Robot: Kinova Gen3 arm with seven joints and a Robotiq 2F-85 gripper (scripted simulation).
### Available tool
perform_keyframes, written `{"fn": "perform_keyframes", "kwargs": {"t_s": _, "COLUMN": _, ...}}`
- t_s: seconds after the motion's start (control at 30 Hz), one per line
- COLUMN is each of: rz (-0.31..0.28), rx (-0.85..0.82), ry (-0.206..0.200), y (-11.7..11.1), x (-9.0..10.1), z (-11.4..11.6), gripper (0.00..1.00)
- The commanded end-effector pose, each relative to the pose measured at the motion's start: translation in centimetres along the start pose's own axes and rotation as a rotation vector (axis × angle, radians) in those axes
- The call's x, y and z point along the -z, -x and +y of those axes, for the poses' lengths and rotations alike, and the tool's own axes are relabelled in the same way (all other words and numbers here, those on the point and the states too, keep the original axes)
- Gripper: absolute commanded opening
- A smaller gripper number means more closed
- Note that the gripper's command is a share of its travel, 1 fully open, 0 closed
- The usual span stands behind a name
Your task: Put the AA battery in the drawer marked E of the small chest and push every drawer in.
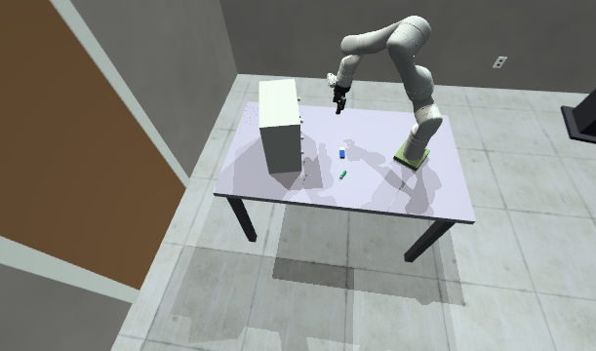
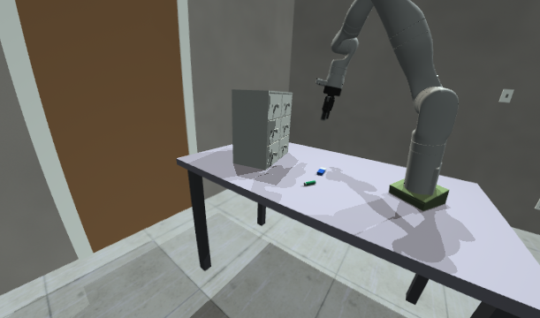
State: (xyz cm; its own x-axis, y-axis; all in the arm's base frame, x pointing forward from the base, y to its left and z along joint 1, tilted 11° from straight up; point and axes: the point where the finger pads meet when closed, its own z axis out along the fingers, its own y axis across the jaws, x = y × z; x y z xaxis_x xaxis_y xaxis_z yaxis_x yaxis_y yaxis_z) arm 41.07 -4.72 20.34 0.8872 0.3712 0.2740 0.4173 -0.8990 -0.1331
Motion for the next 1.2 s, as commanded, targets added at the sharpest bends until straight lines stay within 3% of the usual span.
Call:
{"fn": "perform_keyframes", "kwargs": {"t_s": 0.0, "rz": -0.014, "rx": 0.008, "ry": 0.002, "y": -0.2, "x": 0.2, "z": 0.0, "gripper": 1.0}}
{"fn": "perform_keyframes", "kwargs": {"t_s": 0.33, "rz": -0.079, "rx": 0.007, "ry": 0.002, "y": 0.2, "x": 0.9, "z": 0.0, "gripper": 1.0}}
{"fn": "perform_keyframes", "kwargs": {"t_s": 1.17, "rz": -0.142, "rx": 0.007, "ry": 0.003, "y": 0.6, "x": 1.5, "z": 0.0, "gripper": 1.0}}
